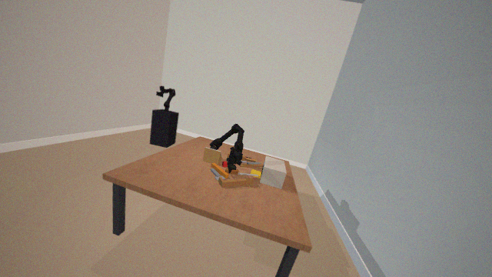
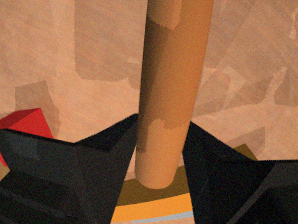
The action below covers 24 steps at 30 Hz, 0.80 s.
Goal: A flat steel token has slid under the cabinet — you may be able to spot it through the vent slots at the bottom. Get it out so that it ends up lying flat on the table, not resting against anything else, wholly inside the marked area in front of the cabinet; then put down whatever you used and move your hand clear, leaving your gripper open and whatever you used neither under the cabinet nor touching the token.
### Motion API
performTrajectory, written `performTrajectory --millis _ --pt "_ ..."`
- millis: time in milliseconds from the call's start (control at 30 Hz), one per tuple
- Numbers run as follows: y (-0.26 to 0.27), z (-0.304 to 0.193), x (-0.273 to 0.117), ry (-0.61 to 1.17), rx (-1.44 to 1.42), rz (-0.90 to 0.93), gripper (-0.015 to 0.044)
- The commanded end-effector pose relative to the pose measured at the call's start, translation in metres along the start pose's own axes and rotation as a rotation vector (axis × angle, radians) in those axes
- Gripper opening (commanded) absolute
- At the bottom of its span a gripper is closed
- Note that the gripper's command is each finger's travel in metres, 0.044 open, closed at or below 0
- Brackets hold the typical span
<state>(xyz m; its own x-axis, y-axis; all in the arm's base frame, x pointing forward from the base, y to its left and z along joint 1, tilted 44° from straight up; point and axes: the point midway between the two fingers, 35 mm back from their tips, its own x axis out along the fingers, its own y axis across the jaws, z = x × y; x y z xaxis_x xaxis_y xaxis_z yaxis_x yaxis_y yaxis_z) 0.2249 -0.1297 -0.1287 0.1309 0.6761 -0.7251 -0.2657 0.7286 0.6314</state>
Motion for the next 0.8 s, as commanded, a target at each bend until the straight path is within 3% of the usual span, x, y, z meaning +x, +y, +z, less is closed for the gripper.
performTrajectory --millis 0,767 --pt "-0.001 0.001 -0.001 -0.001 -0.036 -0.002 0.0000" --pt "0.013 0.010 -0.003 -0.001 -0.111 0.000 0.0000"
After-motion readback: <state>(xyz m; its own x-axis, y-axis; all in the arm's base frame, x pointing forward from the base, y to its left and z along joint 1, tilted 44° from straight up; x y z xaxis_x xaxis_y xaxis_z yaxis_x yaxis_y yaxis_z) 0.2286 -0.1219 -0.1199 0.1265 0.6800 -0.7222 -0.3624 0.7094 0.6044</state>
